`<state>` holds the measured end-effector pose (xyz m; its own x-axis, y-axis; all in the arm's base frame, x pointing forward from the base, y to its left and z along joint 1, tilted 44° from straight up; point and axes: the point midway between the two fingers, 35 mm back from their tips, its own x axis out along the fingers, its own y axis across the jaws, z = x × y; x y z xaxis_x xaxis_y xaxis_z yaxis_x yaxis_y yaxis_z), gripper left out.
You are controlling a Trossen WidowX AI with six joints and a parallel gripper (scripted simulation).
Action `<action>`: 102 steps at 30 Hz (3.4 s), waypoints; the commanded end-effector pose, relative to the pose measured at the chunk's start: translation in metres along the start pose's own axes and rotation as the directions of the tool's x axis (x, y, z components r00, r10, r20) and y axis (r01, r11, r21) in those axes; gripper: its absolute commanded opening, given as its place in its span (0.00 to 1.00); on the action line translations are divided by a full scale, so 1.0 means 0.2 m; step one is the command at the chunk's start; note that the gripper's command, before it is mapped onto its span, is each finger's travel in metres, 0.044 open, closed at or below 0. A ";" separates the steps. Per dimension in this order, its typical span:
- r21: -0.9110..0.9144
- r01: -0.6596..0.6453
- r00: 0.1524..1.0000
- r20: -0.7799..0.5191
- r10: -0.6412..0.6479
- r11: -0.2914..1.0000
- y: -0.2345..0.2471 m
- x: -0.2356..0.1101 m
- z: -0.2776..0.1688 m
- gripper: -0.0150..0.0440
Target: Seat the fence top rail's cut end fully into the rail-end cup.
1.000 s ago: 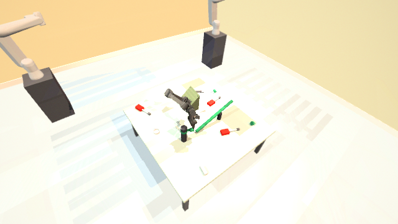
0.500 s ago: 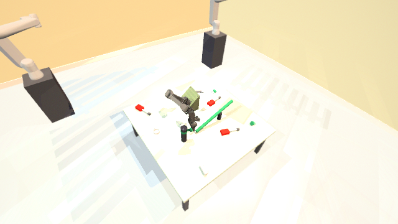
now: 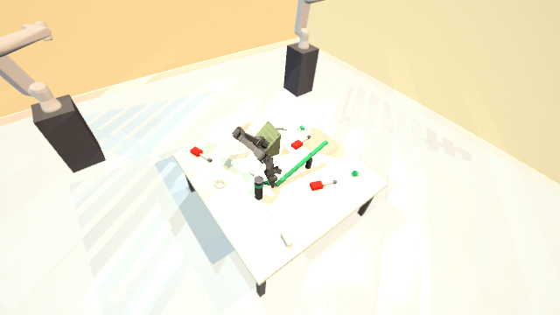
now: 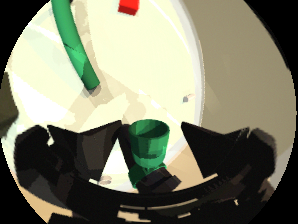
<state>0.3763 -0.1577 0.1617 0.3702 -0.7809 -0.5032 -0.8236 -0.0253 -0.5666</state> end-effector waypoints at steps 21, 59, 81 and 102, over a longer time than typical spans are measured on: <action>-0.020 -0.010 1.000 0.006 0.010 1.000 0.02 0.03 0.01 0.34; -0.227 0.003 0.992 0.125 0.026 0.974 0.12 -0.02 0.00 0.25; -0.361 0.026 0.978 0.201 0.050 0.932 0.18 -0.06 -0.03 0.25; -0.371 0.029 0.977 0.207 0.052 0.928 0.18 -0.06 -0.03 0.25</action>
<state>0.3377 -0.1529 0.1522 0.4079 -0.6313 -0.6596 -0.9130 -0.2891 -0.2878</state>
